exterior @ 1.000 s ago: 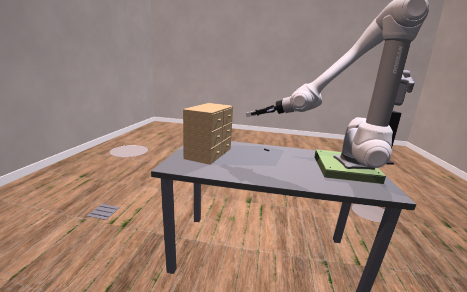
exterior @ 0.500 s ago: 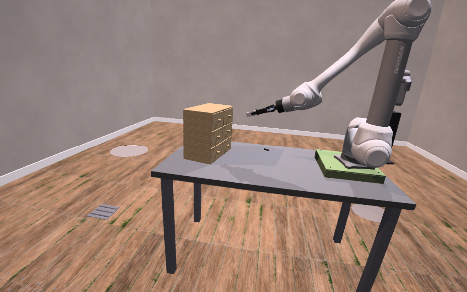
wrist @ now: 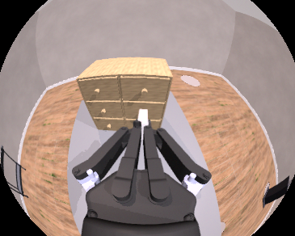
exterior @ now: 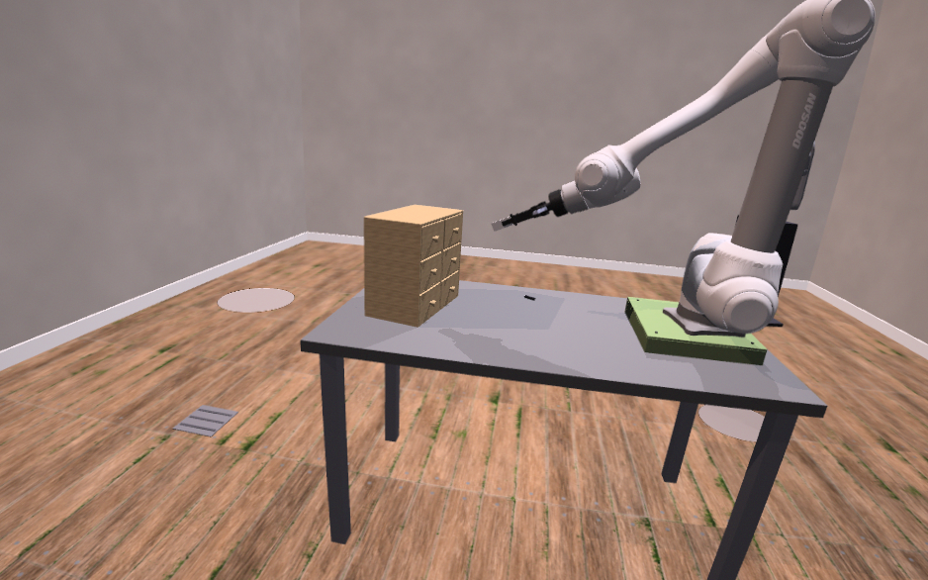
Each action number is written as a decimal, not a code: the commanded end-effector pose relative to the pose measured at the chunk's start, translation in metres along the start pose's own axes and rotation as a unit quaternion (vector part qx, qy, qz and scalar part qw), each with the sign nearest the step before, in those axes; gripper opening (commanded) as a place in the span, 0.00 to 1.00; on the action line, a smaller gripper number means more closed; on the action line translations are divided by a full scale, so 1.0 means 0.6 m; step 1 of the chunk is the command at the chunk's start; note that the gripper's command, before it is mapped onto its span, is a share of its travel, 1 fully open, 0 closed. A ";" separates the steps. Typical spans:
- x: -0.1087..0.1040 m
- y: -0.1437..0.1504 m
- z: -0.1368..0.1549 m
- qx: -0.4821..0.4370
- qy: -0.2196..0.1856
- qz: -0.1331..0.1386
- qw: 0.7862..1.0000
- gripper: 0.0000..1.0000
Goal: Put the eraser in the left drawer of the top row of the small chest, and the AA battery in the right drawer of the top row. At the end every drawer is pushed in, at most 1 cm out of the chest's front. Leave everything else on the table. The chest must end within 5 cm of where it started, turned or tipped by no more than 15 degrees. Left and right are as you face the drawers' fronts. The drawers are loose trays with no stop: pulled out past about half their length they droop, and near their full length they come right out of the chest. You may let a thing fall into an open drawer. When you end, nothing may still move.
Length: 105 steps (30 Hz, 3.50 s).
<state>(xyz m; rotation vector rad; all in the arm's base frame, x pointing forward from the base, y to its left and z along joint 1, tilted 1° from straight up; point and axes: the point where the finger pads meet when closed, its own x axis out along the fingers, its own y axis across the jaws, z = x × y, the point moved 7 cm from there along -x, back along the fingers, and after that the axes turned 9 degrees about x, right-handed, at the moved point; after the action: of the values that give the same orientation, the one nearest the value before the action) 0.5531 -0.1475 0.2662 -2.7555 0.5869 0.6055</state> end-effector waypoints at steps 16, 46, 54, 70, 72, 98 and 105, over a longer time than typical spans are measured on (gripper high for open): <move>-0.020 0.000 -0.019 -0.001 -0.057 0.014 0.998 0.00; -0.031 -0.005 -0.031 0.000 -0.089 0.017 0.996 0.00; -0.036 -0.003 -0.039 0.000 -0.102 0.022 0.994 0.00; -0.067 -0.012 -0.072 0.000 -0.205 0.034 0.978 0.00; -0.074 -0.014 -0.081 0.000 -0.232 0.038 0.972 0.00; -0.128 -0.025 -0.153 0.001 -0.461 0.074 0.885 0.00; -0.136 -0.027 -0.163 0.001 -0.497 0.080 0.864 0.00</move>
<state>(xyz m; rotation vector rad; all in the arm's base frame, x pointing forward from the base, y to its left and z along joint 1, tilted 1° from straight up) 0.5263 -0.1388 0.3898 -1.9804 0.5239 1.8323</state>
